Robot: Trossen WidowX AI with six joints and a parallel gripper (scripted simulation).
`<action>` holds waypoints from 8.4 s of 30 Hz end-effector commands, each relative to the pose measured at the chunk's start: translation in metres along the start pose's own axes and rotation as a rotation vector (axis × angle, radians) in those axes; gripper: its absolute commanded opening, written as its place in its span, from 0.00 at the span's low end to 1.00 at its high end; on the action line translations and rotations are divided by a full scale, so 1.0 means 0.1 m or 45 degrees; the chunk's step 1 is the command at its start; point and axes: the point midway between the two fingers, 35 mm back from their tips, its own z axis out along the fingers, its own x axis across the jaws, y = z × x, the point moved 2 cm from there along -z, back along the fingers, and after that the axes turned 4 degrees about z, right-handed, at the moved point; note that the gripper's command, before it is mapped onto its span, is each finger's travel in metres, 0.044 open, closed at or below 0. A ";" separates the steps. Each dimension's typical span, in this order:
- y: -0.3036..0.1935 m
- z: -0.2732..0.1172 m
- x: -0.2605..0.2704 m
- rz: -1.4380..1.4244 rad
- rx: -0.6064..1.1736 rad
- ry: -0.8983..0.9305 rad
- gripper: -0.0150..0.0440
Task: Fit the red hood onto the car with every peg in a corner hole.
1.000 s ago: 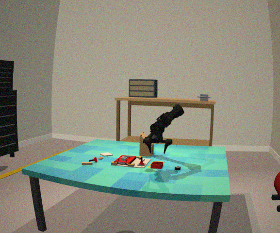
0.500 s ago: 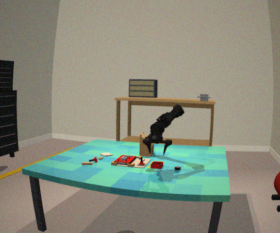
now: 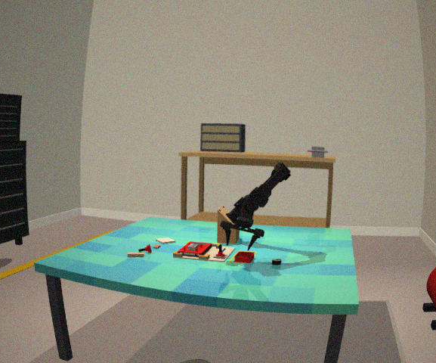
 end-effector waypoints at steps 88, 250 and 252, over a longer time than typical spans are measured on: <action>-0.53 0.15 0.21 0.179 -0.917 0.226 1.00; -0.41 -0.22 0.16 -1.449 -0.913 -0.411 0.25; -0.41 -0.22 0.16 -1.515 -0.906 -0.438 0.25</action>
